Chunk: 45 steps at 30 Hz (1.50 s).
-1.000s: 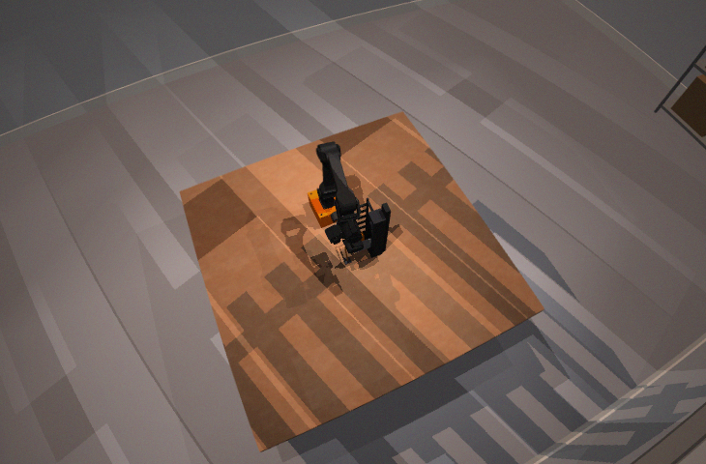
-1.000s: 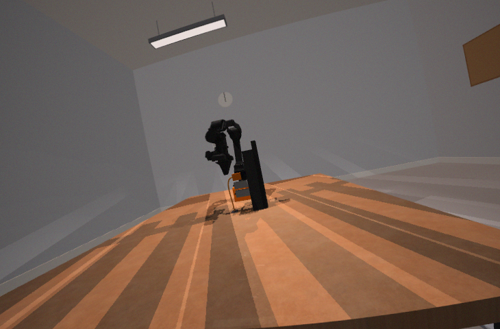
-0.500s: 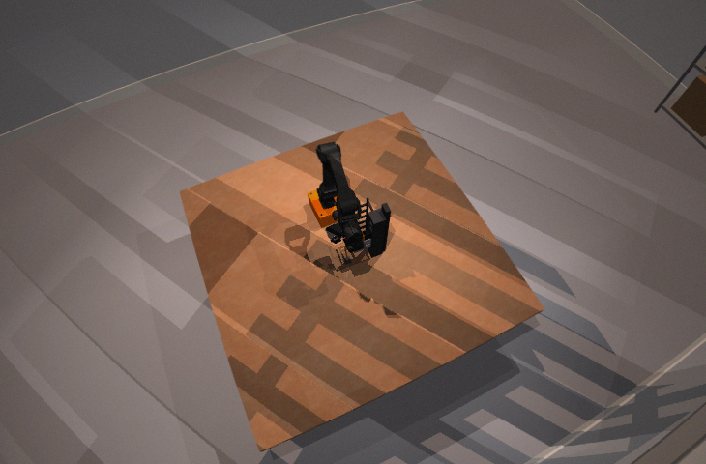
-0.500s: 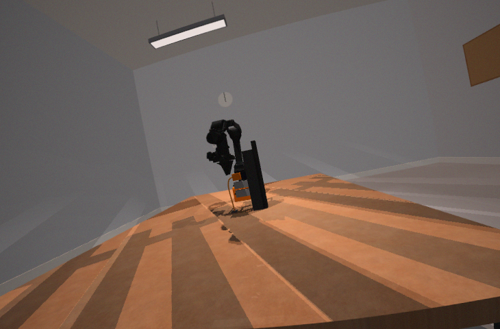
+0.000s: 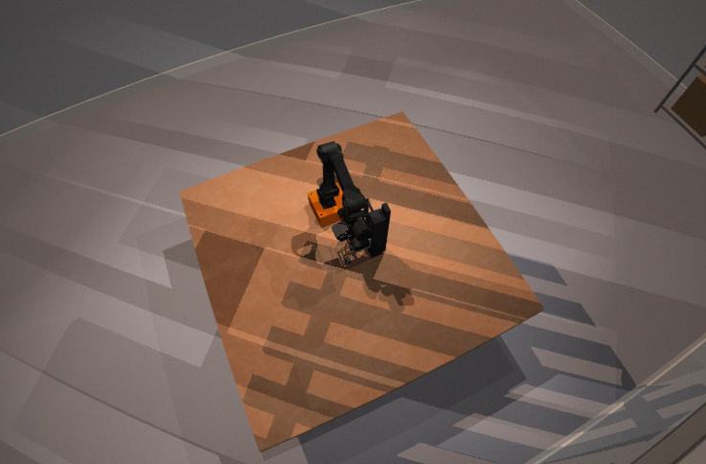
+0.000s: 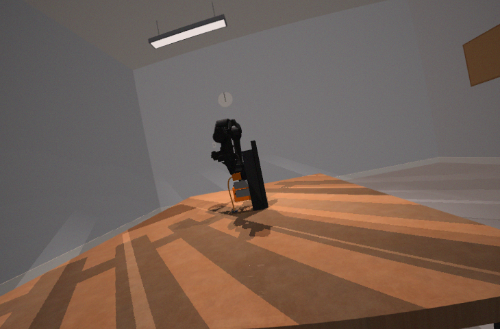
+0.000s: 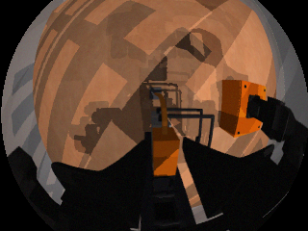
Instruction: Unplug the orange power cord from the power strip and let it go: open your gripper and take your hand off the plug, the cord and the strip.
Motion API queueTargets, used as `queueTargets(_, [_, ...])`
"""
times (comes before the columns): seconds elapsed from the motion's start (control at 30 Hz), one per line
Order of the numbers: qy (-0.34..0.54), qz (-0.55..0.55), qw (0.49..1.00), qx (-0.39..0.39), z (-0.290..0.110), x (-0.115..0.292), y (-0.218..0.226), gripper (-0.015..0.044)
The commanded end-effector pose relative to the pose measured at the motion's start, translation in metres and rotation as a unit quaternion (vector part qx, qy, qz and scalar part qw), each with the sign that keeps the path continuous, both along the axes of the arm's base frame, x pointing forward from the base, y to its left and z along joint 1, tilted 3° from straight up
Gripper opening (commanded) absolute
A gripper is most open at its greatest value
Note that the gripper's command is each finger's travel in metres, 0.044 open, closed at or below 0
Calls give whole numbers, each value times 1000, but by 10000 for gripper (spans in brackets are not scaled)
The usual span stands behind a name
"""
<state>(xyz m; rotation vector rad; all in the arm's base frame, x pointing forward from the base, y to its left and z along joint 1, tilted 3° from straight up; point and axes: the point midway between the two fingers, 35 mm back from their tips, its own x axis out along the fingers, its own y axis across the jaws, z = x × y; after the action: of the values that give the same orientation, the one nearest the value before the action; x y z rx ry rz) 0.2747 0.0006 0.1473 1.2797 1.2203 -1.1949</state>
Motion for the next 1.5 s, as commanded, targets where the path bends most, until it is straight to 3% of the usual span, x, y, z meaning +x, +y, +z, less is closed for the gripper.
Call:
queueTargets(0.0, [-1, -1, 1000, 2, 1, -1, 7, 160])
queueTargets(0.53, [-1, -1, 1000, 2, -11, -1, 10, 160])
queueTargets(0.67, [-1, 0, 1000, 1, -8, -1, 10, 55])
queueTargets(0.93, [-1, 0, 1000, 1, -8, -1, 10, 2])
queueTargets(1.47, [-1, 0, 1000, 0, -9, 1, -12, 0])
